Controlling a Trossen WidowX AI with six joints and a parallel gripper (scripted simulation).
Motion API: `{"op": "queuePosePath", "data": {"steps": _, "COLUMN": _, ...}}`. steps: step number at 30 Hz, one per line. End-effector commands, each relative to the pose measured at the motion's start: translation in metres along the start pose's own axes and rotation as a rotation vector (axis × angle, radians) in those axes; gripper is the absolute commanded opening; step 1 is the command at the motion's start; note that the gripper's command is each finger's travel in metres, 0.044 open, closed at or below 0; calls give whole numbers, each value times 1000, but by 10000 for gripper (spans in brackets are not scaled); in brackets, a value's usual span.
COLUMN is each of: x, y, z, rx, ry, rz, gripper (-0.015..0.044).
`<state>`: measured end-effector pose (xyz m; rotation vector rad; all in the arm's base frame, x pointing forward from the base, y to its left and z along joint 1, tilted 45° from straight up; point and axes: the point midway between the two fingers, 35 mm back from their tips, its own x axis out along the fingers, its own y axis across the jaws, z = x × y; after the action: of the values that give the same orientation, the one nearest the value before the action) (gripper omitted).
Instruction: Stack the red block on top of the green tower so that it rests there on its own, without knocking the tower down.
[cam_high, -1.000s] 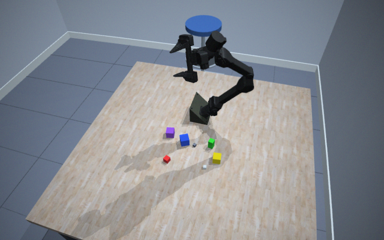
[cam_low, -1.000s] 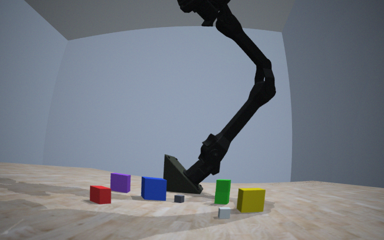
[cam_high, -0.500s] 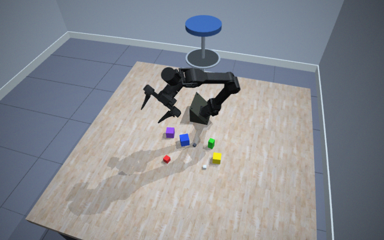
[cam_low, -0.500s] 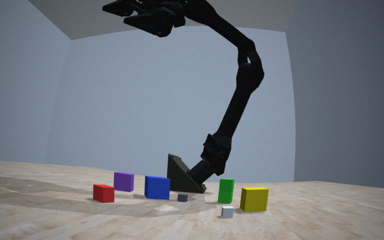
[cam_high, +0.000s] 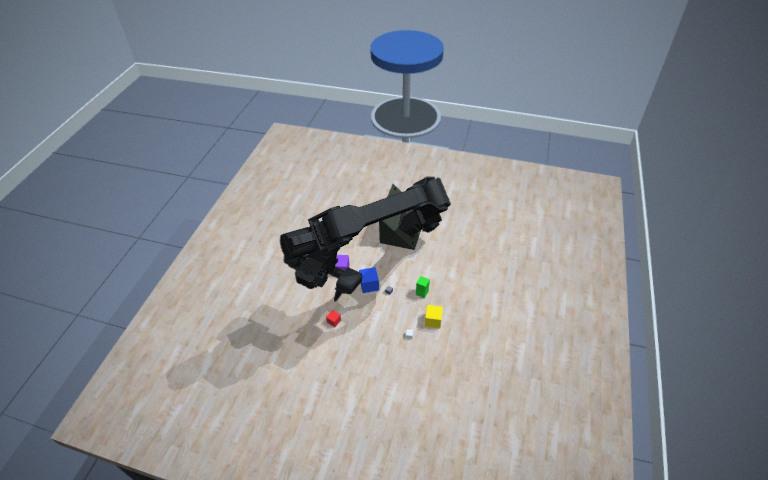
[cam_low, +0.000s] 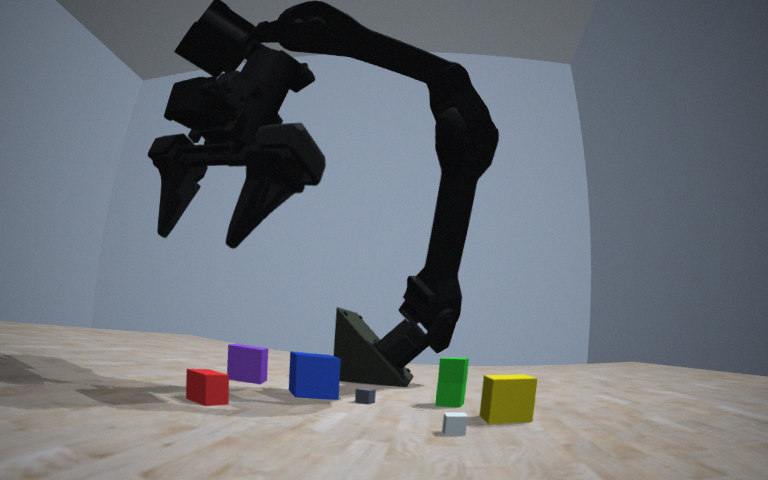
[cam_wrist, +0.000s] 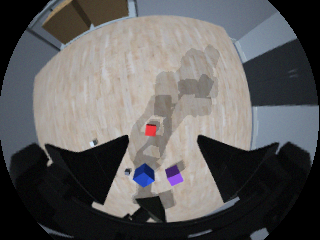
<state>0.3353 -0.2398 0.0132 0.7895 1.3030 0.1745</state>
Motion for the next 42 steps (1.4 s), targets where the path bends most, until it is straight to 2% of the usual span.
{"op": "queuePosePath", "data": {"steps": 1, "x": 36, "y": 13, "z": -18, "rx": 100, "ry": 166, "rz": 72, "gripper": 440}}
{"op": "queuePosePath", "data": {"steps": 4, "x": 46, "y": 17, "z": -24, "rx": 129, "ry": 217, "rz": 88, "gripper": 440}}
{"op": "queuePosePath", "data": {"steps": 13, "x": 50, "y": 19, "z": -21, "rx": 128, "ry": 217, "rz": 88, "gripper": 440}}
{"op": "queuePosePath", "data": {"steps": 21, "x": 87, "y": 24, "z": -28, "rx": 128, "ry": 216, "rz": 90, "gripper": 440}}
{"op": "queuePosePath", "data": {"steps": 42, "x": 112, "y": 27, "z": -32, "rx": 128, "ry": 216, "rz": 91, "gripper": 440}}
